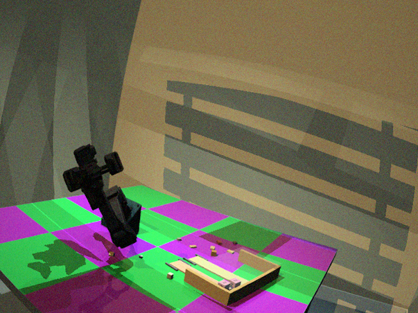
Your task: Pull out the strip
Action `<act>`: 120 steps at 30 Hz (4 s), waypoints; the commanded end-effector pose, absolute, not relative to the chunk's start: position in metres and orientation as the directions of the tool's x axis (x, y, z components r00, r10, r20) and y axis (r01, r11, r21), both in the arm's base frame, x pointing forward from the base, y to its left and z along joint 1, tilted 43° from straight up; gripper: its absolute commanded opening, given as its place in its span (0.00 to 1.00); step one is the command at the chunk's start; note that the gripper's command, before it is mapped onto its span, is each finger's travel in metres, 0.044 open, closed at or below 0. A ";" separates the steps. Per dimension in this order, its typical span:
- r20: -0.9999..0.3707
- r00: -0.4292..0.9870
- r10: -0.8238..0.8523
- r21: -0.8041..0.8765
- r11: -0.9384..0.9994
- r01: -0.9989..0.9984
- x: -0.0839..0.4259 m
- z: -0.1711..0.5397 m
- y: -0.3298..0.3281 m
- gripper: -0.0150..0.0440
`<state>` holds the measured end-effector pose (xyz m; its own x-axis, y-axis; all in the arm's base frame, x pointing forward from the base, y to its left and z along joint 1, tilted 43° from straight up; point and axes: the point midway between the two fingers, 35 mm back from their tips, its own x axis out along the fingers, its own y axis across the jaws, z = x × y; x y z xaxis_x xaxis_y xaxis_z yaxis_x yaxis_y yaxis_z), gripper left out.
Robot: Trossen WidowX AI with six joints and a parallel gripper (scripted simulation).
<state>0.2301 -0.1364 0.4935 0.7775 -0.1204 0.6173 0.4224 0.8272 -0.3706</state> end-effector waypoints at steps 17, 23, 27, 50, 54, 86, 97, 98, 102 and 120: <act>0.838 0.535 0.109 -0.456 -0.397 0.796 0.089 0.562 -0.008 0.93; 0.812 0.532 0.240 -0.176 -0.768 0.616 0.076 0.555 0.059 0.93; 0.751 0.567 0.337 0.135 -0.920 0.369 0.081 0.537 0.114 0.93; 0.026 0.986 0.163 0.737 0.664 -0.130 0.277 0.299 0.208 0.93; -0.115 0.993 0.014 0.432 0.901 0.038 0.307 0.245 0.181 0.93; -0.443 0.738 -0.510 -0.674 0.732 0.101 0.330 0.093 0.043 0.93; -0.564 0.565 -0.601 -0.664 0.738 0.123 0.350 0.079 0.014 0.67; -0.588 0.520 -0.619 -0.661 0.739 0.131 0.353 0.076 0.007 0.62; -0.669 0.319 -0.671 -0.653 0.736 0.178 0.358 0.067 -0.026 0.44; -0.735 -0.116 -0.668 -0.668 0.682 0.297 0.351 0.061 -0.089 0.25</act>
<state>0.3505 -0.0882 0.0612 -0.0942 -0.6766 -0.7303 0.2895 0.6833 -0.6703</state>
